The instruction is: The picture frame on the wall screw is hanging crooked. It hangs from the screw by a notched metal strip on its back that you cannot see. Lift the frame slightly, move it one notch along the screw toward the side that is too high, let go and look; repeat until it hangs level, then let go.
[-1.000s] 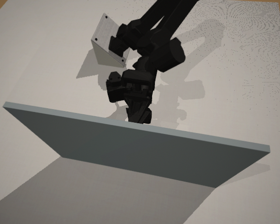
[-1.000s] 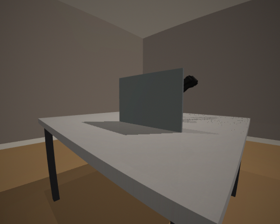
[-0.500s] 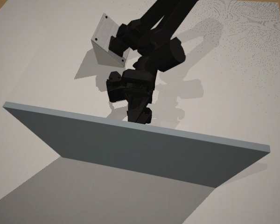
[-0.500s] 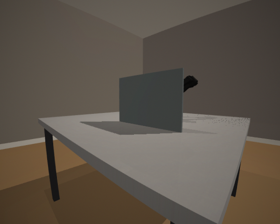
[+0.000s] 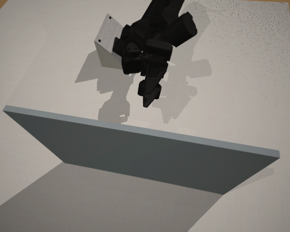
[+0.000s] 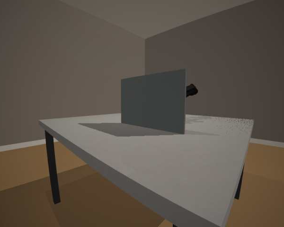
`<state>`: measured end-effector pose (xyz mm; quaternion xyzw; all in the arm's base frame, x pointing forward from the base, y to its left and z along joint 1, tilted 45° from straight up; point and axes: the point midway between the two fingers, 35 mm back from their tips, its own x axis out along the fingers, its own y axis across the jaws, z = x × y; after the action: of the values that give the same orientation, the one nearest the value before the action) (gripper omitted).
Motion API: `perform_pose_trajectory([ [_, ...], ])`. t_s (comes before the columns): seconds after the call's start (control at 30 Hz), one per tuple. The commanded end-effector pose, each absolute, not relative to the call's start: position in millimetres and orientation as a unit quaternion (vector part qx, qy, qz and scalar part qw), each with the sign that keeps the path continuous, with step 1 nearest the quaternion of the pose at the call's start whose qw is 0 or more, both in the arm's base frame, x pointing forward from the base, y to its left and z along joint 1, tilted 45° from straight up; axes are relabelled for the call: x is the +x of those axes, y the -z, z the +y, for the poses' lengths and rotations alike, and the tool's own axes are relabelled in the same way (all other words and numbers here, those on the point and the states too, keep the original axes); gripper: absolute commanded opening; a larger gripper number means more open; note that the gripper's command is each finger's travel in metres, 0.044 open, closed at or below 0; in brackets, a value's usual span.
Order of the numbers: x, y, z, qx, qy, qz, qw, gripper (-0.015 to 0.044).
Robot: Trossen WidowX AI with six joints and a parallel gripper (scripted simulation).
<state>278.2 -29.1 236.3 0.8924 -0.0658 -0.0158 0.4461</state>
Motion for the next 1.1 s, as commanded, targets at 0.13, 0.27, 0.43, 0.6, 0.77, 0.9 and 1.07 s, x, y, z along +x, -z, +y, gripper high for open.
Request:
perform_pose_trajectory([
  [0.13, 256.6, -251.9, -32.9, 0.881, 0.019, -0.065, 0.469, 0.0260],
  [0.27, 225.7, -264.8, -33.6, 0.867, 0.023, -0.063, 0.494, 0.0260],
  [0.43, 188.0, -270.3, -29.5, 0.851, 0.027, -0.062, 0.521, 0.0260],
  [0.6, 187.9, -270.4, -29.6, 0.851, 0.028, -0.062, 0.521, 0.0260],
  [0.77, 186.6, -270.4, -29.2, 0.850, 0.028, -0.062, 0.522, 0.0260],
  [0.9, 186.6, -270.4, -29.2, 0.850, 0.028, -0.062, 0.522, 0.0260],
  [1.07, 186.6, -270.4, -29.2, 0.850, 0.028, -0.062, 0.522, 0.0260],
])
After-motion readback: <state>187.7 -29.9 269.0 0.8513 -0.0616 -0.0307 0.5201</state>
